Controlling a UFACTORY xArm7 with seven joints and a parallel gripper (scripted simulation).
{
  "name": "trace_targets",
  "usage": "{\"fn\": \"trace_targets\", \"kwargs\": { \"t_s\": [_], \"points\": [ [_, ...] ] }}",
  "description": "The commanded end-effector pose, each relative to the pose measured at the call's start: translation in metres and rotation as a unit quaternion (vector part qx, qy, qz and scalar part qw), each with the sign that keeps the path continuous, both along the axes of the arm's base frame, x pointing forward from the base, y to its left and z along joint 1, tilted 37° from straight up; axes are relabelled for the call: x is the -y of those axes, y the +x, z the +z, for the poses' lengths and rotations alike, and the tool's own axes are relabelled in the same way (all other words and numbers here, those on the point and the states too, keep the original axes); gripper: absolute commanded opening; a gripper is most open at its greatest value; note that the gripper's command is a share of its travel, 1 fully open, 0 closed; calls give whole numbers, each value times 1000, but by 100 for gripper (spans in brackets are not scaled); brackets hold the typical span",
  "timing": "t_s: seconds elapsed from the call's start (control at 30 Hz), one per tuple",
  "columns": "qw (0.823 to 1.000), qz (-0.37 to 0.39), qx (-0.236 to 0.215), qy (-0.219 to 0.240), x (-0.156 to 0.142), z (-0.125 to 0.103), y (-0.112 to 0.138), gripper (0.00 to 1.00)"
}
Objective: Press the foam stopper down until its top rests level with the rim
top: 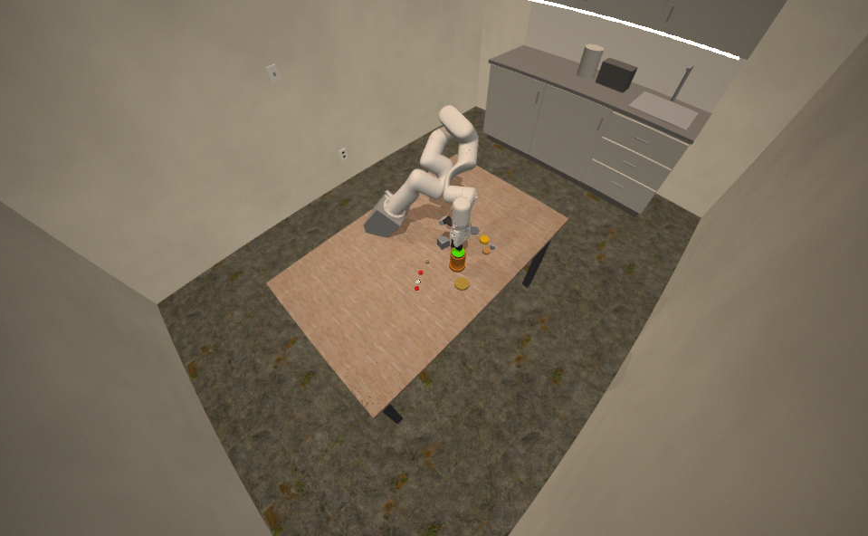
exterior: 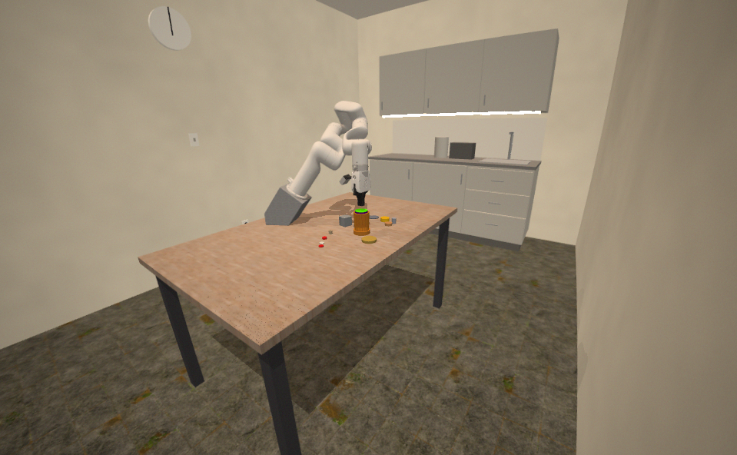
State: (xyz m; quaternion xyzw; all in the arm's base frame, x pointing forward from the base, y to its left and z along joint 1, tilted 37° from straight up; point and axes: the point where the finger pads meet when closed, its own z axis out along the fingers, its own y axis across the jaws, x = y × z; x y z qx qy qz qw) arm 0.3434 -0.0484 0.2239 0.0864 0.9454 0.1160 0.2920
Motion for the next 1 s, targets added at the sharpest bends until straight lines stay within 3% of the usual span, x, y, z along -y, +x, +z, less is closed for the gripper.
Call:
{"fn": "trace_targets", "kwargs": {
  "t_s": [0.0,0.97],
  "points": [
    [1000,0,1,0,-2,-10,9,0],
    [1000,0,1,0,-4,-20,15,0]
  ]
}}
